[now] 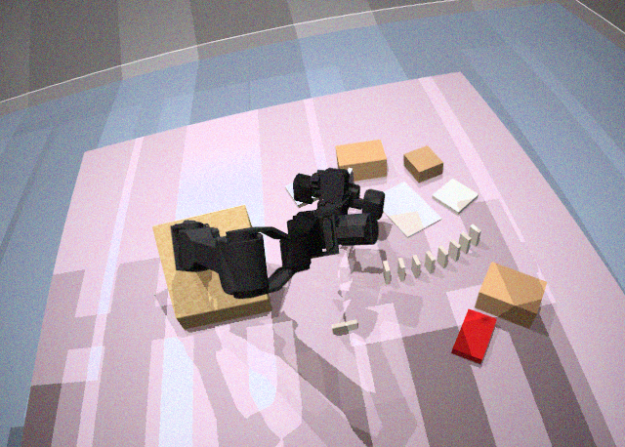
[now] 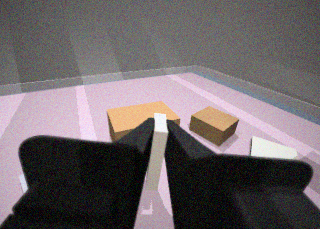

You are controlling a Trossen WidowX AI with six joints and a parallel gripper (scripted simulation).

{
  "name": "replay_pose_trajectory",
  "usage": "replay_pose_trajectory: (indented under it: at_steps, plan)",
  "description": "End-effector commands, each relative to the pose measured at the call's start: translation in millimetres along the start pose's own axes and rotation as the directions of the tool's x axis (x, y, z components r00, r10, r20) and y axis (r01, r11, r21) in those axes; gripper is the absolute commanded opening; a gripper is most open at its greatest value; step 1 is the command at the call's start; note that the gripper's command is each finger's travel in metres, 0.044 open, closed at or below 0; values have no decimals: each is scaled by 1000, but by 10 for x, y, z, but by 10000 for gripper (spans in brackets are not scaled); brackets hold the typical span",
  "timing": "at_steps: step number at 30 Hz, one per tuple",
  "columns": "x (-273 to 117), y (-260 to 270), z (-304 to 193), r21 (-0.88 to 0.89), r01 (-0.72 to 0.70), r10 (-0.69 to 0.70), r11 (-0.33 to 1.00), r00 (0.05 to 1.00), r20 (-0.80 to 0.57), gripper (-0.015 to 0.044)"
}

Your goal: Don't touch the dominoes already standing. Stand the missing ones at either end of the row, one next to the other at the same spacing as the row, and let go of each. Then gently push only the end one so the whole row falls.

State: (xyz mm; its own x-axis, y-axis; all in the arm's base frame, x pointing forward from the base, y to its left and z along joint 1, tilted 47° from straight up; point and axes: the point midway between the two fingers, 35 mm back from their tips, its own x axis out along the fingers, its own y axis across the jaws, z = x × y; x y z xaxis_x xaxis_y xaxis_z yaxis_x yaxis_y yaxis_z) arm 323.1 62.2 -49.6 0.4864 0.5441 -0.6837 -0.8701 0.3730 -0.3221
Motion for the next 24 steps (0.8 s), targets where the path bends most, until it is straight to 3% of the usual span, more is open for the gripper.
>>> replay_pose_trajectory:
  at_steps: [1,24]
  plan:
    - [-117,26,44,-58,38,-34,998,997,66,23]
    - [-153,14,10,-83,56,-48,995,995,91,23]
